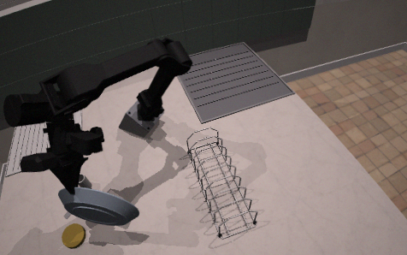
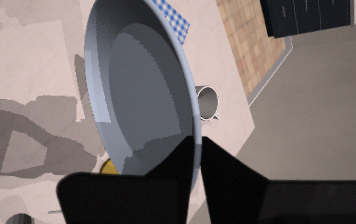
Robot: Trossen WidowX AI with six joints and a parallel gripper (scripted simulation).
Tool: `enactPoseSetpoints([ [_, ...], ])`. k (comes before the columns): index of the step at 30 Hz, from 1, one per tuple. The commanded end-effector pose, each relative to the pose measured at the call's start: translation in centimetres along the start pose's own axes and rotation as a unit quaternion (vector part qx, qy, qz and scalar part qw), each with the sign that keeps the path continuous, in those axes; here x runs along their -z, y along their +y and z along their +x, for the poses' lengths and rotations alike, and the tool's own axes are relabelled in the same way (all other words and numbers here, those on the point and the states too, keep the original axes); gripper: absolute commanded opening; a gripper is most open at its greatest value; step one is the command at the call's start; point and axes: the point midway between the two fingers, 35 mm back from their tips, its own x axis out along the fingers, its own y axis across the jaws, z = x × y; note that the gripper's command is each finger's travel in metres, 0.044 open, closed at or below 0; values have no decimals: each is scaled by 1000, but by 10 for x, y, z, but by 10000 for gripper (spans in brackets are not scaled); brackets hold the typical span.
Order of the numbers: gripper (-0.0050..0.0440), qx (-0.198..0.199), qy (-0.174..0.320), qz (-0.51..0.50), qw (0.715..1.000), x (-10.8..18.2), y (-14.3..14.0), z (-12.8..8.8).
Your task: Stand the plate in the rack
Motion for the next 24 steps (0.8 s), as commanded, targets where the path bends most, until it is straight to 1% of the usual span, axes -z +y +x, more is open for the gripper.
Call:
enactPoseSetpoints([
  [1,0,3,-16,-51,999,3,-1,-2],
  [10,0,14,-58,-190,980,6,1,0],
  [12,0,14,-58,-190,980,6,1,0],
  [15,0,17,-65,-216,974,7,1,0],
  [24,0,17,-65,-217,974,7,1,0],
])
